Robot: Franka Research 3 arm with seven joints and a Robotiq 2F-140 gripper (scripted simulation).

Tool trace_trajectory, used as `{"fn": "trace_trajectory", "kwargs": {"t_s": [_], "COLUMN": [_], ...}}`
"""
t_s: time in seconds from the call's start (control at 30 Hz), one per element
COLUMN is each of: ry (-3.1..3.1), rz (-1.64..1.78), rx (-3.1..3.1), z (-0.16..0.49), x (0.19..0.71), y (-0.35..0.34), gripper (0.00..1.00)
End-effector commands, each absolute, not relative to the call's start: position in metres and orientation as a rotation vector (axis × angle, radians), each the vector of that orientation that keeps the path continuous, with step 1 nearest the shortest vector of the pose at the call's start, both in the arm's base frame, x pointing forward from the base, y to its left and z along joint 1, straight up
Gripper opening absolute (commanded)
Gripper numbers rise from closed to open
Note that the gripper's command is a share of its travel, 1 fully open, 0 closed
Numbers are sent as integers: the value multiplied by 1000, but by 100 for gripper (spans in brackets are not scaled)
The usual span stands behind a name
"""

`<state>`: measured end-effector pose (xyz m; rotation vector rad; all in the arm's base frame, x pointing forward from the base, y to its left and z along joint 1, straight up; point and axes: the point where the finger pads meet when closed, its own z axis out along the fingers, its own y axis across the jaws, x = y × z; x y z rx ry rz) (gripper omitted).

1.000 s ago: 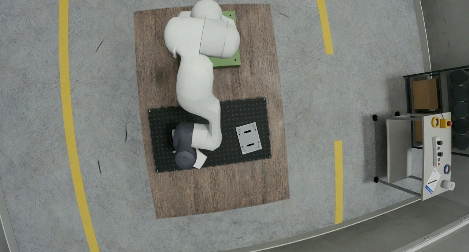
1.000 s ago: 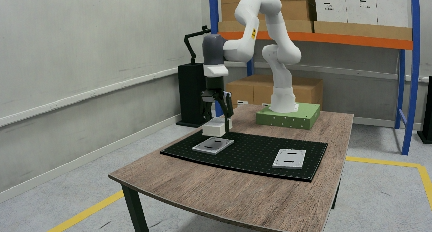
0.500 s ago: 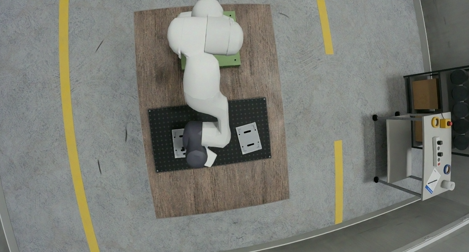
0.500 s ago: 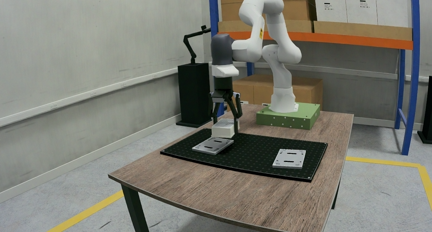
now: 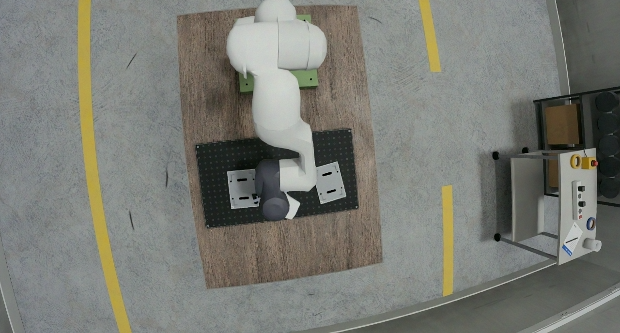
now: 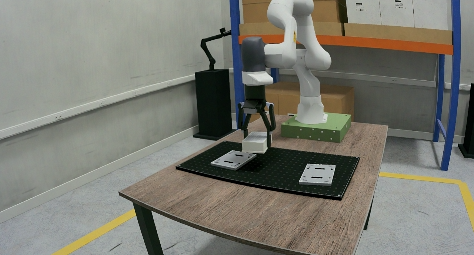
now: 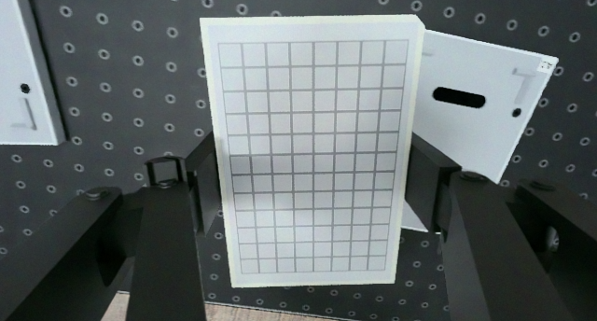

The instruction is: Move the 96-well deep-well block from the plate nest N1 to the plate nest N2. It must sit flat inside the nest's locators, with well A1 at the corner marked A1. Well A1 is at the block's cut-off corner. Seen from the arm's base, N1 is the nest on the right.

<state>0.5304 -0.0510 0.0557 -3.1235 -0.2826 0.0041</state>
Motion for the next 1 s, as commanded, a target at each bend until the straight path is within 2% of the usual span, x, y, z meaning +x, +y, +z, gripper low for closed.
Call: {"fn": "trace_trajectory", "kwargs": {"t_s": [0.0,0.97], "ry": [-230,-230], "rz": [-5,-5], "rx": [-3133,-3133], "z": [57,58], "x": [533,538], "y": [-40,43], "gripper": [60,60]}}
